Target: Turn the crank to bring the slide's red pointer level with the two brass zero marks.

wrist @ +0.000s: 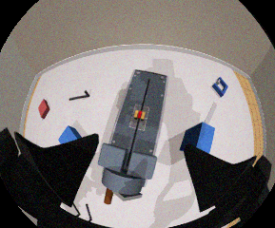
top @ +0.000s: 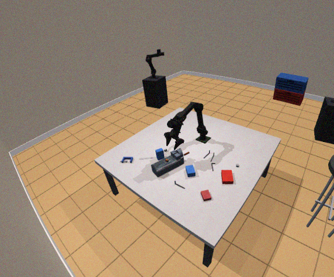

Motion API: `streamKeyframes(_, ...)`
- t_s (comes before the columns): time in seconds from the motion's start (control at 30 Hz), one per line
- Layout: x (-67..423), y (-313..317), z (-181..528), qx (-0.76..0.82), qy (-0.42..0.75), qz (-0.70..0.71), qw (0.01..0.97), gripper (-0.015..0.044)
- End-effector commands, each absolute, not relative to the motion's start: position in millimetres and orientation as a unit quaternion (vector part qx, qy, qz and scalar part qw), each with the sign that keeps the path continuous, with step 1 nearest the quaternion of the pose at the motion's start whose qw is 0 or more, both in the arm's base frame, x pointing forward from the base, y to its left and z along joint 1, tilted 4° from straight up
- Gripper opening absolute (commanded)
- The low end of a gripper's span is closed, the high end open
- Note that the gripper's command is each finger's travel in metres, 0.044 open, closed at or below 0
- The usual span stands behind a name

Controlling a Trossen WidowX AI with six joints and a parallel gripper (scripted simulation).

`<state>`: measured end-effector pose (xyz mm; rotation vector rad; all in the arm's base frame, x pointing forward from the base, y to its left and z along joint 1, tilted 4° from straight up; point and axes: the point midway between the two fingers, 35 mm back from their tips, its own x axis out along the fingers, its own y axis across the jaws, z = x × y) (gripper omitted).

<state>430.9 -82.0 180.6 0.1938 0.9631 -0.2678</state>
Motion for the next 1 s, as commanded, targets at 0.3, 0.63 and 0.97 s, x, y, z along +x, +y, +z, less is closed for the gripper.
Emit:
streamKeyframes(0.3,433.3,-81.2,205.6,0.093,0.455,-0.129,0.876,0.0440)
streamKeyframes(0.63,433.3,-81.2,205.6,0.093,0.455,-0.129,0.876,0.0440)
streamKeyframes(0.97,433.3,-81.2,205.6,0.093,0.455,-0.129,0.876,0.0440)
